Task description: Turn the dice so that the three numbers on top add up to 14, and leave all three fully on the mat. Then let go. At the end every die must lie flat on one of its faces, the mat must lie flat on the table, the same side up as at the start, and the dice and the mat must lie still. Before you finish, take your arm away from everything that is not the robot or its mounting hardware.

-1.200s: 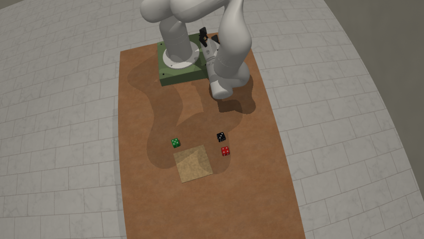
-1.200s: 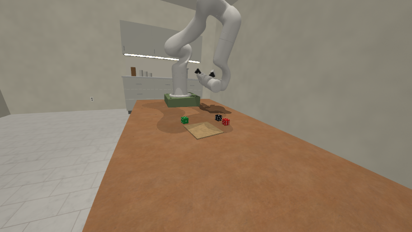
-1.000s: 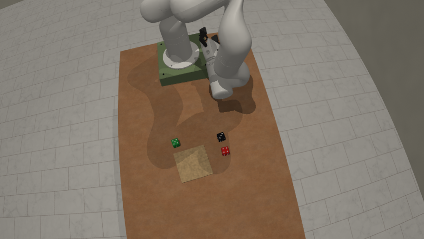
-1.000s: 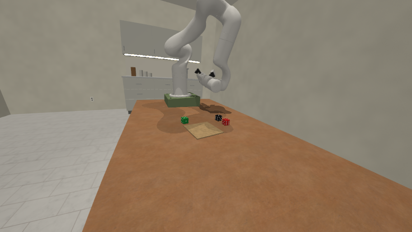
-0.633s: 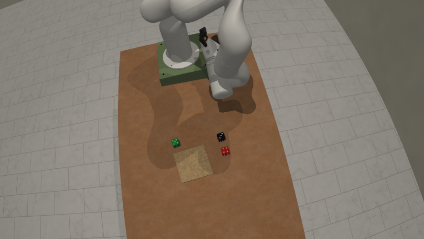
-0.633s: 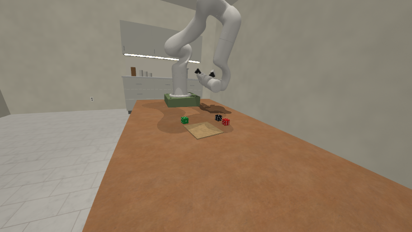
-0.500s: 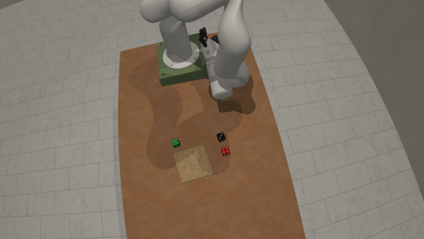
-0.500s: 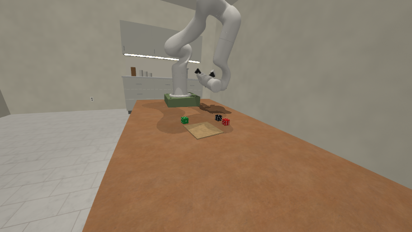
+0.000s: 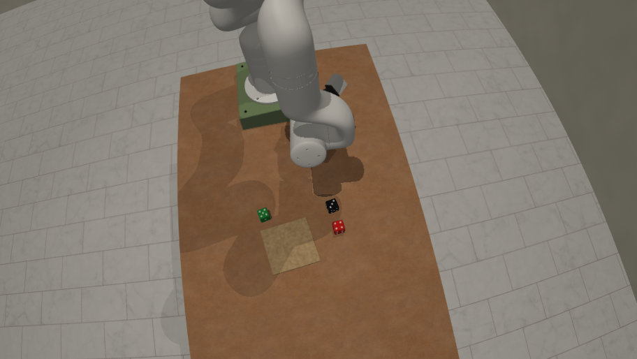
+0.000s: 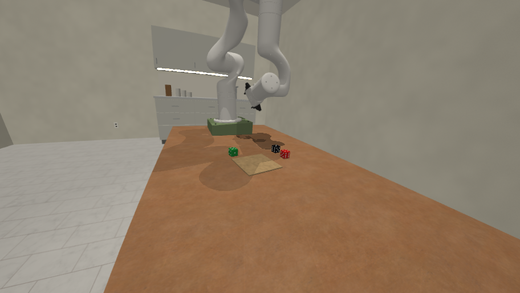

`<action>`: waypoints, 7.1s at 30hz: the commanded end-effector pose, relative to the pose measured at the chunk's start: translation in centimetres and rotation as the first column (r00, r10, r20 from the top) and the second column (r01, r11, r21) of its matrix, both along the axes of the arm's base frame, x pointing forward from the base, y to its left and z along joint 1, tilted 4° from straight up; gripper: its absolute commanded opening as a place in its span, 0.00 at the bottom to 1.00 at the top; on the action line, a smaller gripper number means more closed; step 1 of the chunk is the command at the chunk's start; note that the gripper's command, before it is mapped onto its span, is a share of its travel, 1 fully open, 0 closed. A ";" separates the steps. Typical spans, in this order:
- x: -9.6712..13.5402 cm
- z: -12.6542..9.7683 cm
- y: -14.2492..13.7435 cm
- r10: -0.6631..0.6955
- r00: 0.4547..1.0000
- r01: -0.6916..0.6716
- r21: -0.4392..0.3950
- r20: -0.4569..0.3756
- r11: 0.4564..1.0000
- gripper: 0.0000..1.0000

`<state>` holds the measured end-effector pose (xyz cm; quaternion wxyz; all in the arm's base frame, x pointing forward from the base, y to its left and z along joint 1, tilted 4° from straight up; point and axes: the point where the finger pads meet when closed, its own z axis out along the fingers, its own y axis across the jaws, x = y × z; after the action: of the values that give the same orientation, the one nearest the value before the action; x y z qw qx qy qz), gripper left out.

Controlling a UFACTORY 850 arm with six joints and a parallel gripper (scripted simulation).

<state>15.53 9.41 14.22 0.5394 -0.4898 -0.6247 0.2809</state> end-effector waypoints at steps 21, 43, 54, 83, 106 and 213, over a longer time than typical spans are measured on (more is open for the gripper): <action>18.8 -3.2 -11.3 -0.014 0.677 0.267 -0.228 0.736 0.936 1.00; 28.5 -5.0 -17.2 0.093 0.316 0.448 -0.235 0.944 0.862 1.00; 28.5 -5.0 -17.2 0.093 0.316 0.448 -0.235 0.944 0.862 1.00; 28.5 -14.9 -17.9 0.094 0.317 0.449 -0.236 0.944 0.862 1.00; 28.5 -15.0 -17.9 0.094 0.317 0.449 -0.236 0.944 0.862 1.00; 31.7 -16.3 1.9 0.094 0.317 0.449 -0.236 0.944 0.862 1.00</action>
<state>46.86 11.31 -2.16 -0.0229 -0.7400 -0.6717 0.0242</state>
